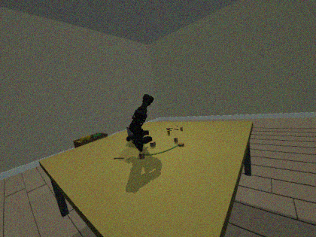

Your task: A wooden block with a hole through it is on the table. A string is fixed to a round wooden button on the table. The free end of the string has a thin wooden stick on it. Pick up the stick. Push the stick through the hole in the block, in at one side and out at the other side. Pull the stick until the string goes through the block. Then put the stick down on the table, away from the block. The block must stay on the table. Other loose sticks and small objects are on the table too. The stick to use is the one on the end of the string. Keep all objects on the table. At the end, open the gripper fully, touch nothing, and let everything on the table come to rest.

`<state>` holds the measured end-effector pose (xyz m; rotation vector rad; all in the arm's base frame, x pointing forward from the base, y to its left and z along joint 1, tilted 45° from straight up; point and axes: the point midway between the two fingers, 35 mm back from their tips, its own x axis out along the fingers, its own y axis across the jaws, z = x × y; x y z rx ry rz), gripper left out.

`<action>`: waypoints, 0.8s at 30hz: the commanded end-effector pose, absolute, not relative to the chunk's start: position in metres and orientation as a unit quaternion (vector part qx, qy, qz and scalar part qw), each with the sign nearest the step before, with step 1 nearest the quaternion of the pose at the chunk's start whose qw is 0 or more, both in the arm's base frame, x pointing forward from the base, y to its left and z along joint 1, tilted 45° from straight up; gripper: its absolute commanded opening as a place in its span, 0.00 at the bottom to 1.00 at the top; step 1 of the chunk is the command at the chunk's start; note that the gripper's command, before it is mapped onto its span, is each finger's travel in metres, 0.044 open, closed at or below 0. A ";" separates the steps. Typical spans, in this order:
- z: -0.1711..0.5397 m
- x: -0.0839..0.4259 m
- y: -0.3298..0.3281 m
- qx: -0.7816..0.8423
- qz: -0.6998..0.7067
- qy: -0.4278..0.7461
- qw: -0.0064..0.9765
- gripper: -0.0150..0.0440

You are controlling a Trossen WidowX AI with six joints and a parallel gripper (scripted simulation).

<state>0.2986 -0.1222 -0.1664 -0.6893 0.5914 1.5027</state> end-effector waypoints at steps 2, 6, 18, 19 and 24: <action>-0.160 0.300 -0.118 -0.303 0.656 0.259 0.641 0.25; -0.156 0.300 -0.114 -0.303 0.656 0.259 0.641 0.25; -0.146 0.298 -0.102 -0.302 0.656 0.259 0.641 0.25; -0.145 0.297 -0.101 -0.302 0.656 0.259 0.641 0.25; -0.141 0.296 -0.096 -0.302 0.656 0.259 0.641 0.25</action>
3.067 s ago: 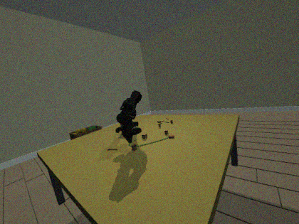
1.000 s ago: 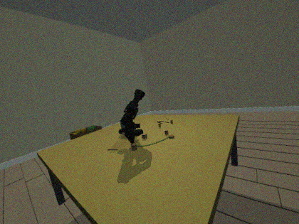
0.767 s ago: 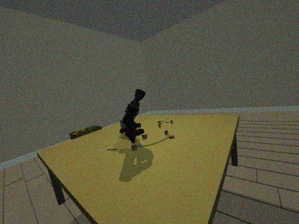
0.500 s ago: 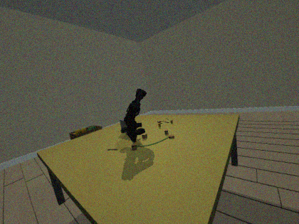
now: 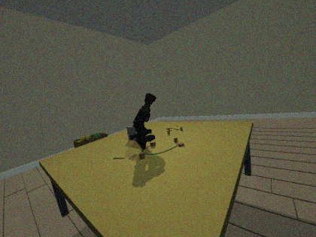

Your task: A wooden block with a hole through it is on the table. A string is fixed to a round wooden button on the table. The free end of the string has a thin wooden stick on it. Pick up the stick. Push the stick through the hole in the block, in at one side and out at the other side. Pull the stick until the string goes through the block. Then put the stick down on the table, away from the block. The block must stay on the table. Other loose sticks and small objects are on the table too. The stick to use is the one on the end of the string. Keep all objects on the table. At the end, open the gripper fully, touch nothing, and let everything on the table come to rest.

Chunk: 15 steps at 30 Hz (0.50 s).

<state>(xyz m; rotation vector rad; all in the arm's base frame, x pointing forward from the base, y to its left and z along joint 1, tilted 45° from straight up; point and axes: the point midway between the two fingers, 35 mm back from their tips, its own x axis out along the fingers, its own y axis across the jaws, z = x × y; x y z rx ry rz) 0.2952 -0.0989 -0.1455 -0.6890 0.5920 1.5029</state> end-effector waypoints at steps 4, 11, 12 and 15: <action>-0.138 0.296 -0.093 -0.303 0.656 0.260 0.641 0.25; -0.135 0.296 -0.090 -0.303 0.656 0.260 0.641 0.25; -0.135 0.296 -0.091 -0.303 0.656 0.260 0.641 0.25; -0.135 0.297 -0.091 -0.303 0.656 0.260 0.641 0.25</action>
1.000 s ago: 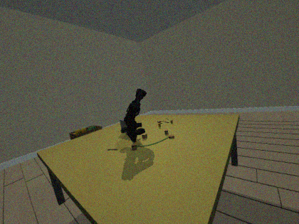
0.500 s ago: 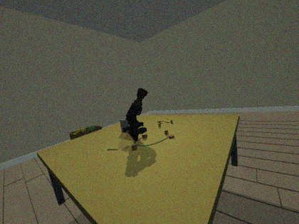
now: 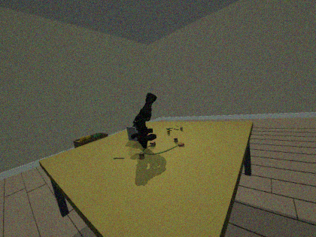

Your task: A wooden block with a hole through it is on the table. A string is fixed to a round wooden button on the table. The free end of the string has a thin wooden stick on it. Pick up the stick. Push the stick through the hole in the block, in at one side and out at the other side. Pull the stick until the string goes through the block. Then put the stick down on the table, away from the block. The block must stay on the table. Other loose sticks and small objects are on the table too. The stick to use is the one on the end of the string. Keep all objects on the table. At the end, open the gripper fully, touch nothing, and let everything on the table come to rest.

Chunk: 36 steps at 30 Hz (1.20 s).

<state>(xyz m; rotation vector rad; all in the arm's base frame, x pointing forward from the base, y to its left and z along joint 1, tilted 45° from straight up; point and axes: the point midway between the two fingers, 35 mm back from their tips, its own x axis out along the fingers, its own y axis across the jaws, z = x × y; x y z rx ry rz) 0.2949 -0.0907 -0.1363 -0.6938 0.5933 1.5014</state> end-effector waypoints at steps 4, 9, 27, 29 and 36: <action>-0.134 0.296 -0.089 -0.303 0.656 0.260 0.641 0.25; -0.129 0.296 -0.084 -0.303 0.656 0.260 0.641 0.25; -0.112 0.294 -0.066 -0.302 0.656 0.260 0.641 0.25; -0.110 0.294 -0.064 -0.302 0.656 0.260 0.641 0.25; -0.103 0.294 -0.057 -0.302 0.656 0.260 0.641 0.25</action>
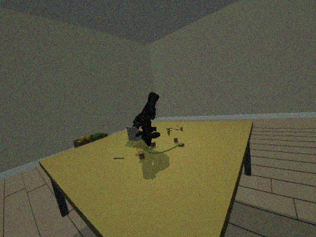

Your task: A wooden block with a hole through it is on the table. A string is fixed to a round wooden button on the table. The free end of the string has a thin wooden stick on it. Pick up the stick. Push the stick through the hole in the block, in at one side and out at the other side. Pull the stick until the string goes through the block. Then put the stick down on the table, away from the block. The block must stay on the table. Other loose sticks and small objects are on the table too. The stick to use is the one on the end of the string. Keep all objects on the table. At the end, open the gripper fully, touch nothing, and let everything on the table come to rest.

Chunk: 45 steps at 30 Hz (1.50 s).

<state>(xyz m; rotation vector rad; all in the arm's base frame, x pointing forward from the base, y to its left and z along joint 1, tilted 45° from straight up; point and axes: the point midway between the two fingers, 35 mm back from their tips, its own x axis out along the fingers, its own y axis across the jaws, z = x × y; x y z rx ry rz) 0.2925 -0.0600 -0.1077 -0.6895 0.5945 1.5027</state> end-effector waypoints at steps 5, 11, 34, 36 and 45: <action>-0.099 0.293 -0.052 -0.302 0.656 0.260 0.641 0.25; -0.095 0.293 -0.048 -0.302 0.656 0.260 0.641 0.25; -0.042 0.294 -0.102 -0.259 0.633 0.307 0.662 0.46; -0.040 0.294 -0.100 -0.194 0.601 0.366 0.684 0.46; -0.029 0.293 -0.089 0.110 0.397 0.582 0.701 0.46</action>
